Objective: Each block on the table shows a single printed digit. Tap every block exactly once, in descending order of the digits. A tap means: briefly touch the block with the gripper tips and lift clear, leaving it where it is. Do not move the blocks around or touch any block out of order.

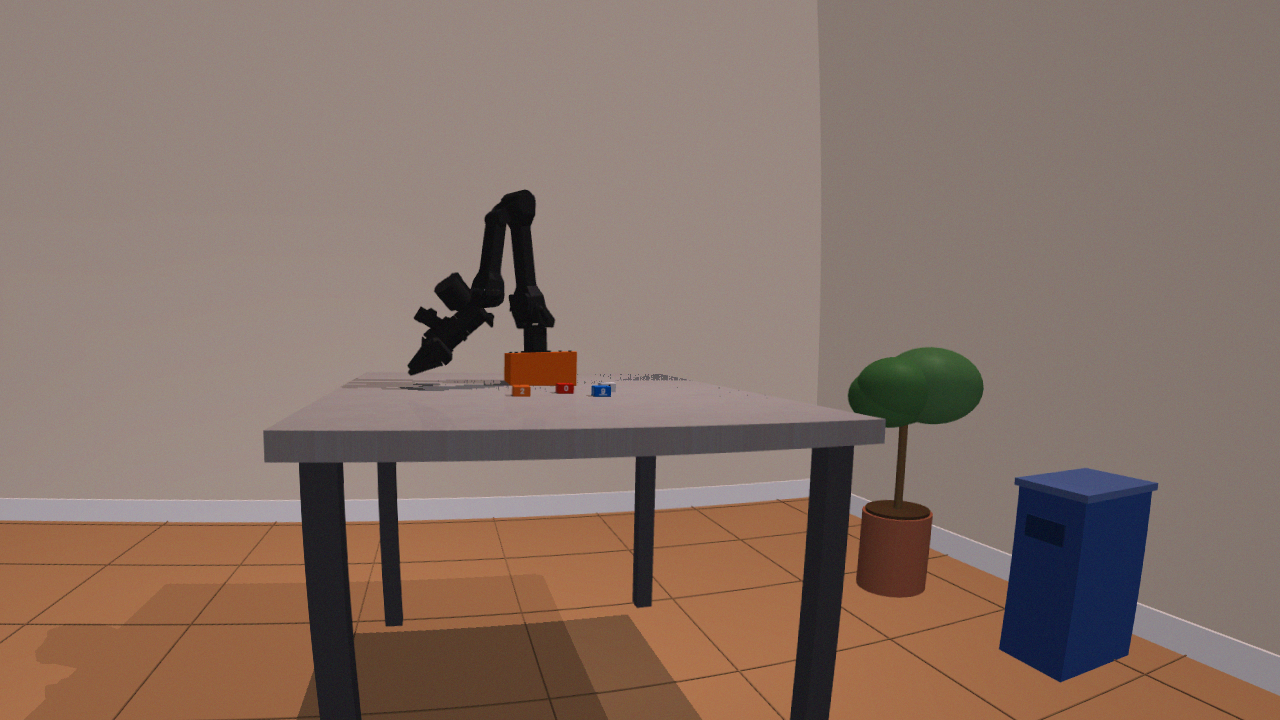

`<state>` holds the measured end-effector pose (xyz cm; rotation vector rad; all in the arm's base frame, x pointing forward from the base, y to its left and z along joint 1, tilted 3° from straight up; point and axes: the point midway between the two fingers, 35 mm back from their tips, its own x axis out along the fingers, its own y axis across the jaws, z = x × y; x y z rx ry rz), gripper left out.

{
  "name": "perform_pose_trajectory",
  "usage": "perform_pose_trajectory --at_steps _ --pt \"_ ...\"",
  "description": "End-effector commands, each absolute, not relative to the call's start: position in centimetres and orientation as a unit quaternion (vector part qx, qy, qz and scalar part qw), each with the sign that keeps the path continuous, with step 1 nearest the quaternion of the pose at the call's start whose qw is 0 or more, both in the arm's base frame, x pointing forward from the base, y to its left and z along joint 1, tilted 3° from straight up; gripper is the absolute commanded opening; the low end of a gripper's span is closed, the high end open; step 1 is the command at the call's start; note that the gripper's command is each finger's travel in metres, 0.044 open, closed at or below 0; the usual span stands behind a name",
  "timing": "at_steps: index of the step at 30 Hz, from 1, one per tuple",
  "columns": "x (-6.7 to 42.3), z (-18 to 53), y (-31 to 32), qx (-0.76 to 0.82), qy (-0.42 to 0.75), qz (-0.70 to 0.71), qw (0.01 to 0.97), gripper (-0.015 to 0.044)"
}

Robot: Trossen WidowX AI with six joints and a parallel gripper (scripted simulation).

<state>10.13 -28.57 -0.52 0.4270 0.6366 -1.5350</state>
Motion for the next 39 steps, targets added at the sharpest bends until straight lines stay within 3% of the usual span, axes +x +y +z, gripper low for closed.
perform_pose_trajectory --at_steps 1,10,15,21,27,39 --pt "10.4 -0.5 -28.5 0.188 0.285 -0.672 0.657 0.04" --pt "23.7 -0.2 -21.0 0.152 0.471 -0.429 0.755 0.04" --pt "27.6 1.5 -14.1 0.115 0.558 -0.296 0.767 0.04" --pt "28.8 4.3 -5.9 0.065 0.64 -0.157 0.749 0.04" --pt "27.1 8.0 1.5 0.008 0.707 -0.035 0.706 0.04" --pt "26.9 8.2 1.8 0.006 0.71 -0.03 0.704 0.04"
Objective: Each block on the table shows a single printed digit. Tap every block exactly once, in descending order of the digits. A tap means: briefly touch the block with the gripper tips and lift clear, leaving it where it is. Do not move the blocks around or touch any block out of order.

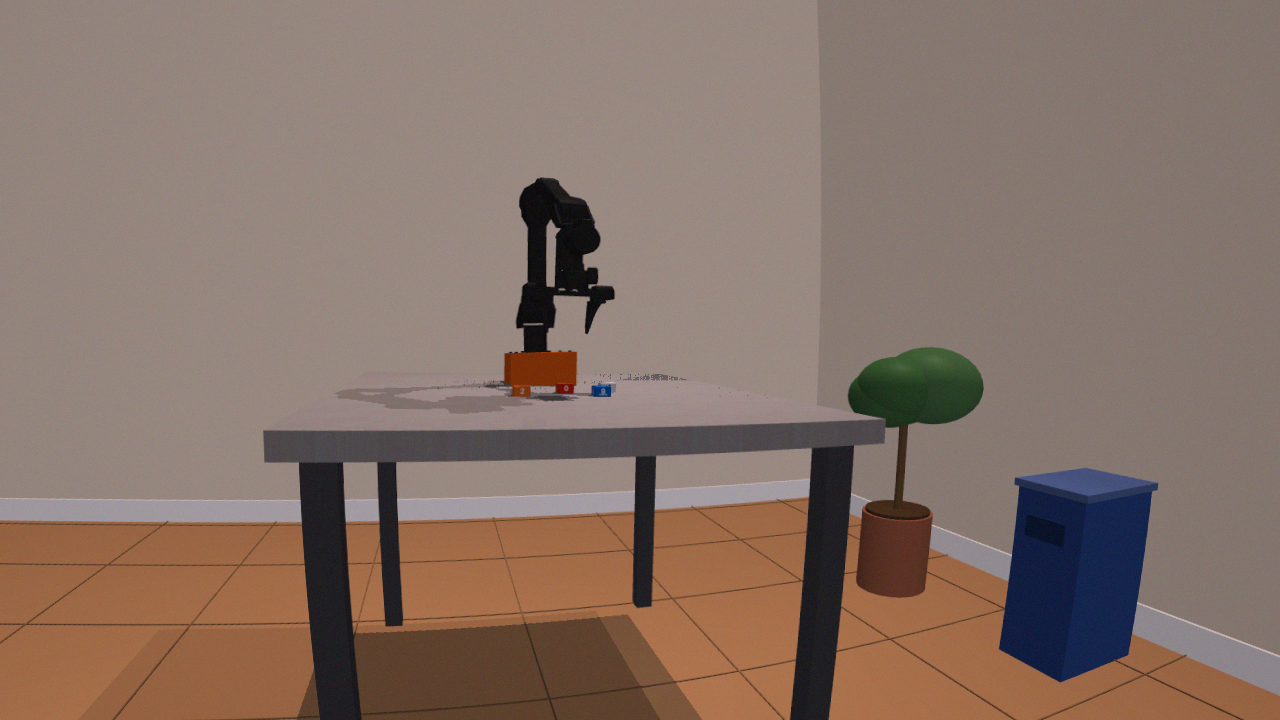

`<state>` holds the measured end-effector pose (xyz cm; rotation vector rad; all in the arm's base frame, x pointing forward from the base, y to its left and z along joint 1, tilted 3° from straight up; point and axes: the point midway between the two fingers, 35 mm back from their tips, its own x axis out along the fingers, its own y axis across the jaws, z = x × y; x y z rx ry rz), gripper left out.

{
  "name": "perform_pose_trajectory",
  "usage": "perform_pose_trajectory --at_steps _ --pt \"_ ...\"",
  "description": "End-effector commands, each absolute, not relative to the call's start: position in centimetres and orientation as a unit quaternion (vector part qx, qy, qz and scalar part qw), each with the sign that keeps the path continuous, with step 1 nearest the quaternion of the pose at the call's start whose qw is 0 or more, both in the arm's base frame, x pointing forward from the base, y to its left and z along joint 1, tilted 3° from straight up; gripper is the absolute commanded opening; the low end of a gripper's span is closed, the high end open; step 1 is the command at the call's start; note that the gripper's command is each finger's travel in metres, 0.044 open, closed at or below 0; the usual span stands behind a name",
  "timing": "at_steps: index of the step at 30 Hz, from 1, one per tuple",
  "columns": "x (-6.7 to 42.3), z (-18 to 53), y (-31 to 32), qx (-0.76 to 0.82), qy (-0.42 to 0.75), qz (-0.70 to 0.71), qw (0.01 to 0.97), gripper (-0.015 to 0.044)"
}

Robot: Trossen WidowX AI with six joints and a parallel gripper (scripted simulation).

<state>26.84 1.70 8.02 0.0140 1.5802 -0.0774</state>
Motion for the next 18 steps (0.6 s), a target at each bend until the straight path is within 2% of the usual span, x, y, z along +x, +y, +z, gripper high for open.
perform_pose_trajectory --at_steps 1,12,18 --pt "26.9 8.2 1.8 0.006 0.71 -0.03 0.704 0.04" --pt "27.1 8.2 1.9 0.006 0.71 -0.03 0.704 0.04" --pt "32.2 8.2 6.0 0.007 0.708 -0.029 0.705 0.04"
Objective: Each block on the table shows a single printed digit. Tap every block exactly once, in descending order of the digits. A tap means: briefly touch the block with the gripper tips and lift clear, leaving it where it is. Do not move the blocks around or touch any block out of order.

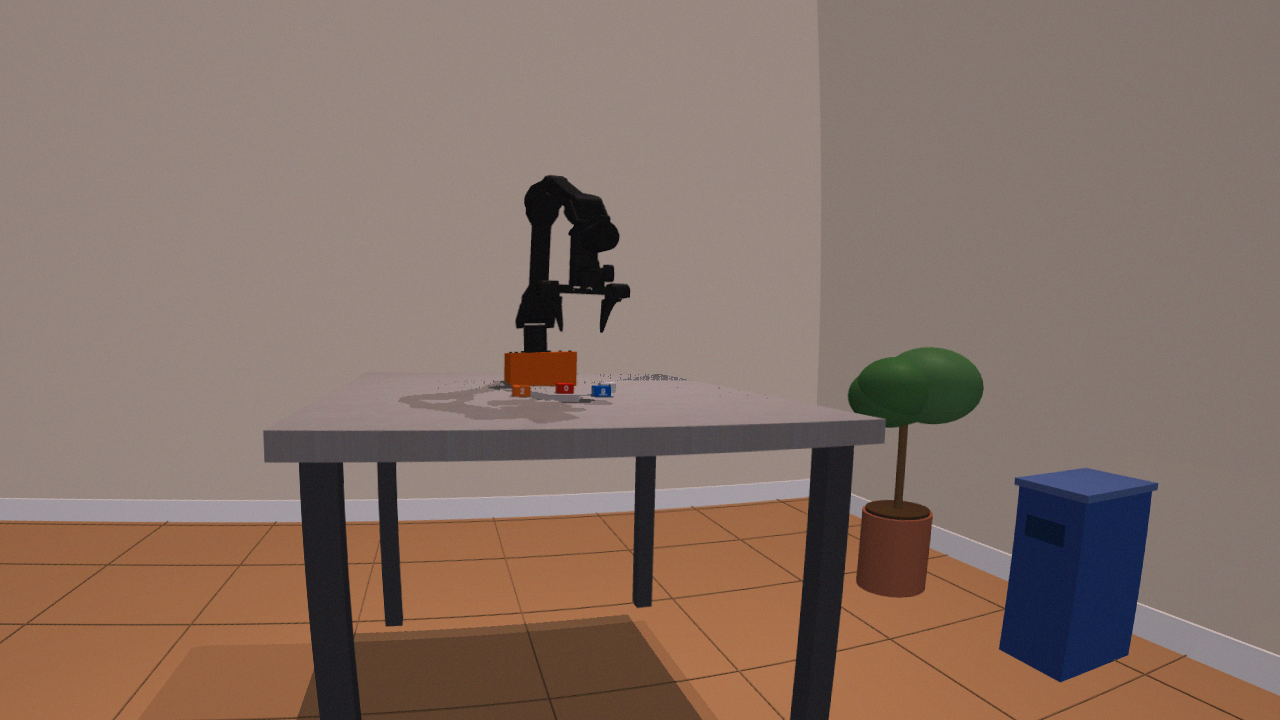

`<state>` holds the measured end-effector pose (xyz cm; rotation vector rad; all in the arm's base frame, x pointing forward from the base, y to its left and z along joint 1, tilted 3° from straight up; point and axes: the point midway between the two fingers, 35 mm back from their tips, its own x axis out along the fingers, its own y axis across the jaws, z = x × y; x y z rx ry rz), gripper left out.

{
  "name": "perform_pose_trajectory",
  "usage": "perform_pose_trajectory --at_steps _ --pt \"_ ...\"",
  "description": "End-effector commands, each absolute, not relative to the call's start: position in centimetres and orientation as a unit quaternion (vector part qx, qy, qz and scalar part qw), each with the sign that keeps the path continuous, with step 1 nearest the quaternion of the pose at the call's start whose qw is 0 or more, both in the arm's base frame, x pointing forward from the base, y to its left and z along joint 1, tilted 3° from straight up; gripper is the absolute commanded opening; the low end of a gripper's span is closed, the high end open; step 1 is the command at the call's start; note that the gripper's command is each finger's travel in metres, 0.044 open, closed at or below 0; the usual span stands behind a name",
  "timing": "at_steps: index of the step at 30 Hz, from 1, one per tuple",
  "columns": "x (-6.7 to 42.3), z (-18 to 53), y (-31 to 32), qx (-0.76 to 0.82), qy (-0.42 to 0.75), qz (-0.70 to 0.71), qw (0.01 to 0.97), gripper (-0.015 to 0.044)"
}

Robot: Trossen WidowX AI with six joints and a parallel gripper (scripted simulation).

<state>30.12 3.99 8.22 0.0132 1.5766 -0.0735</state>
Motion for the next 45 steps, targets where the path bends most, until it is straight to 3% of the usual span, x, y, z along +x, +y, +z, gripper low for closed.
perform_pose_trajectory --at_steps 1,21,29,45 --pt "32.6 8.1 6.5 0.007 0.708 -0.029 0.705 0.04" --pt "32.7 8.1 6.6 0.007 0.708 -0.029 0.705 0.04" --pt "25.3 7.9 11.4 0.009 0.71 -0.027 0.703 0.04" --pt "25.1 7.9 11.5 0.009 0.711 -0.027 0.703 0.04"
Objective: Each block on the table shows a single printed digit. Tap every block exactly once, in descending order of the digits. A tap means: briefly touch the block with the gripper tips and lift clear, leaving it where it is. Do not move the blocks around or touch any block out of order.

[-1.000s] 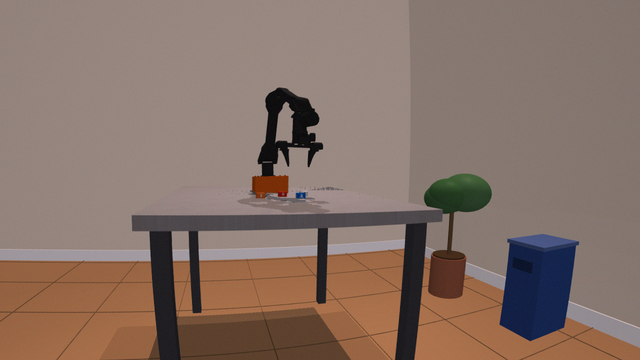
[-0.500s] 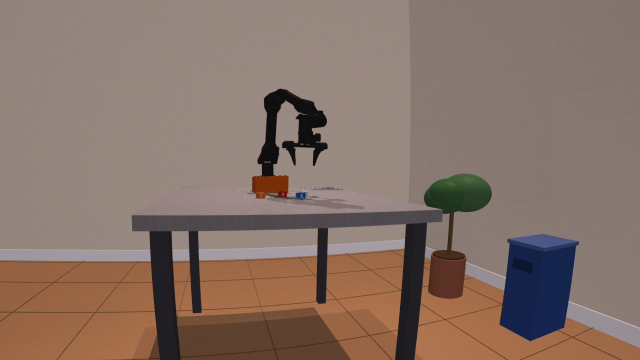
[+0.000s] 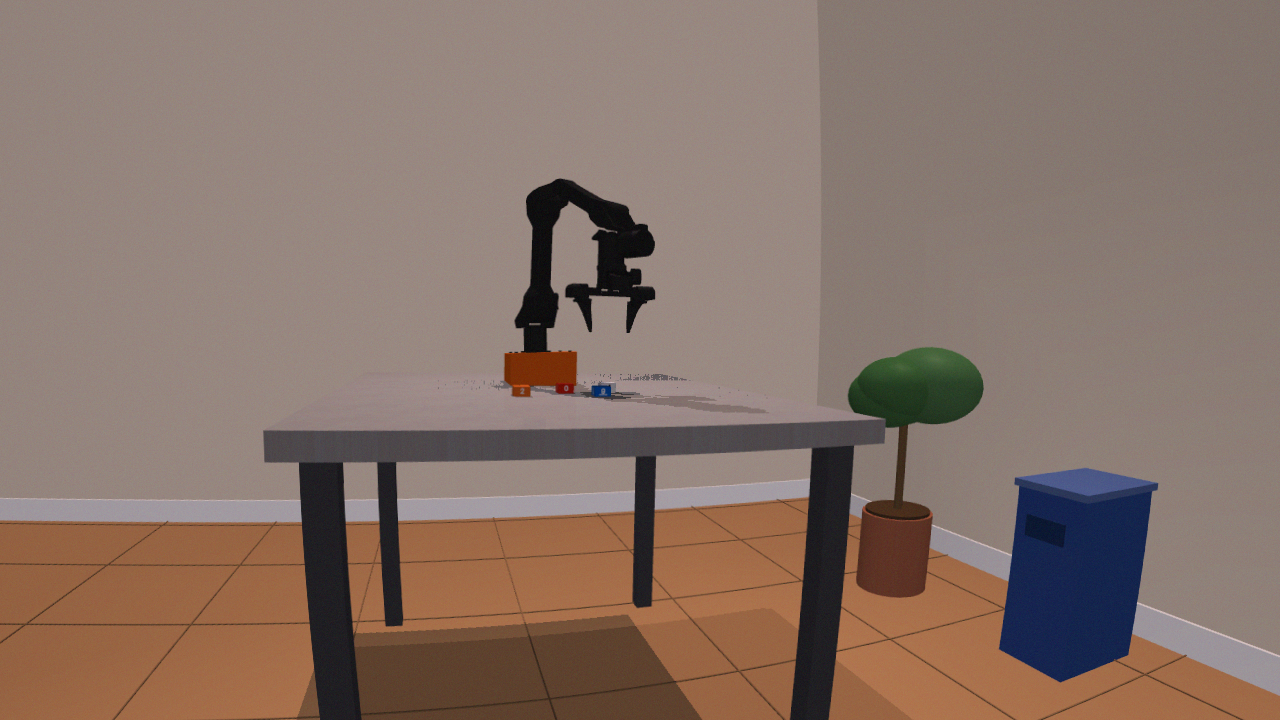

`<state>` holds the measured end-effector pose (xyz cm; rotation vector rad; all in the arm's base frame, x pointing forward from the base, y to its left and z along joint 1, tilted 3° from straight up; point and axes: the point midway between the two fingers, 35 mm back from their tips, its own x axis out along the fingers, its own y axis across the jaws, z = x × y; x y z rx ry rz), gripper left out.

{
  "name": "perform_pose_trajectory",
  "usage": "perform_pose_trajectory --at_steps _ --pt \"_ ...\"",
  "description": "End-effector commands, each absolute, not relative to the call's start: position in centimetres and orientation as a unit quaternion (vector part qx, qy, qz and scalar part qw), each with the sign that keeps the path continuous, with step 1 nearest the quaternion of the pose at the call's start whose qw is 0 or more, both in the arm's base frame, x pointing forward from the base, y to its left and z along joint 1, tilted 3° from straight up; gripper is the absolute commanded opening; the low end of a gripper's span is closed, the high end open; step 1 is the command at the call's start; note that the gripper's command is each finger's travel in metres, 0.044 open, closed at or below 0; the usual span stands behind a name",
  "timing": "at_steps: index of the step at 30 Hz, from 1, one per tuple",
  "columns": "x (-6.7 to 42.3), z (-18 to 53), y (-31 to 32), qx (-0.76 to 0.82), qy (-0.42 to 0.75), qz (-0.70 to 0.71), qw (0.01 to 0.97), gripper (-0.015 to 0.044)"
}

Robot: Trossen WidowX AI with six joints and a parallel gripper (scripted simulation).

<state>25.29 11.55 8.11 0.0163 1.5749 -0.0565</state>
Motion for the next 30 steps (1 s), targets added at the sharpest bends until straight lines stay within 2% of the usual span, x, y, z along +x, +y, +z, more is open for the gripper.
perform_pose_trajectory --at_steps 1,7,14,21,30 --pt "25.1 7.9 11.5 0.009 0.711 -0.027 0.703 0.04" --pt "26.5 8.0 9.9 0.011 0.709 -0.032 0.705 0.04" --pt "31.1 8.4 1.0 0.012 0.705 -0.042 0.708 0.04" --pt "32.5 8.6 -7.8 0.003 0.708 -0.034 0.706 0.04" --pt "32.5 8.6 -8.0 0.003 0.708 -0.034 0.705 0.04"
